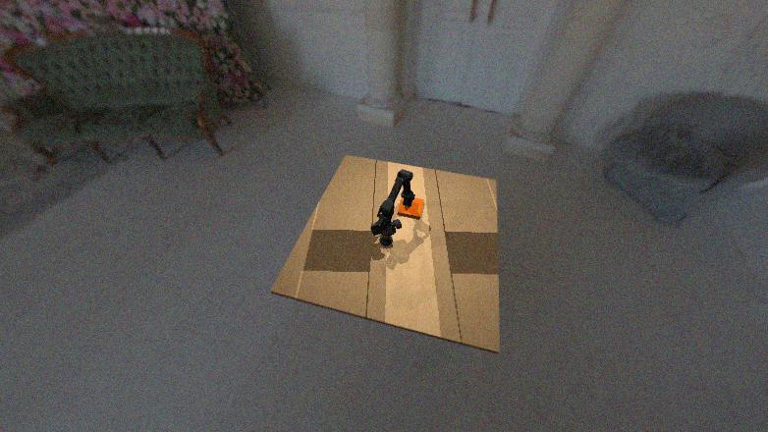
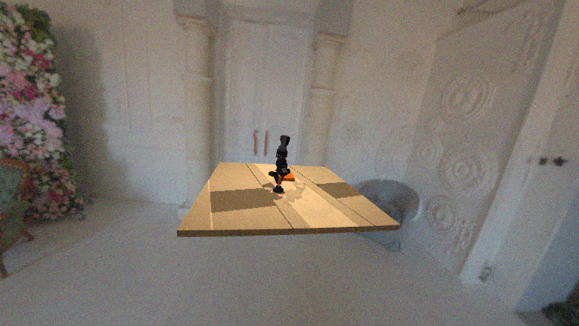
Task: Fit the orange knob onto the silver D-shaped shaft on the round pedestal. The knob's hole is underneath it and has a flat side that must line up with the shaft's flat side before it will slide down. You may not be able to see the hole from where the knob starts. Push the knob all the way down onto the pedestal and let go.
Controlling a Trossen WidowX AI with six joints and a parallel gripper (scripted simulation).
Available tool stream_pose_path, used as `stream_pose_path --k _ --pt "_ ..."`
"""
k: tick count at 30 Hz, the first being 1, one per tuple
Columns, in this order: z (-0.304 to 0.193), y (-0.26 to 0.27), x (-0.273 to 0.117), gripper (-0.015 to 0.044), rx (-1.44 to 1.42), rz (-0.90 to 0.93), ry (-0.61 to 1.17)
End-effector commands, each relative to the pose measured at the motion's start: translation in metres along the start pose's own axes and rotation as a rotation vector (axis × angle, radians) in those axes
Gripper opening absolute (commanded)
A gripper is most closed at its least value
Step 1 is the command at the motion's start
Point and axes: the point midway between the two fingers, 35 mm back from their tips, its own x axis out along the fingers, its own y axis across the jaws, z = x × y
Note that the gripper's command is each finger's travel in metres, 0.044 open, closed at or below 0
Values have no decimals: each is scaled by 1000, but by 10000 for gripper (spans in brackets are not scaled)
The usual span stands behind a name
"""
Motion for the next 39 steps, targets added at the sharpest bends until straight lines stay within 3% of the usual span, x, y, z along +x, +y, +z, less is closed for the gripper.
stream_pose_path --k 1,11,39 --pt "1 -1 -3 0 4 -2 -2" --pt "2 -1 -3 0 214 -2 -2" --pt "1 0 -3 0 214 -2 -2"
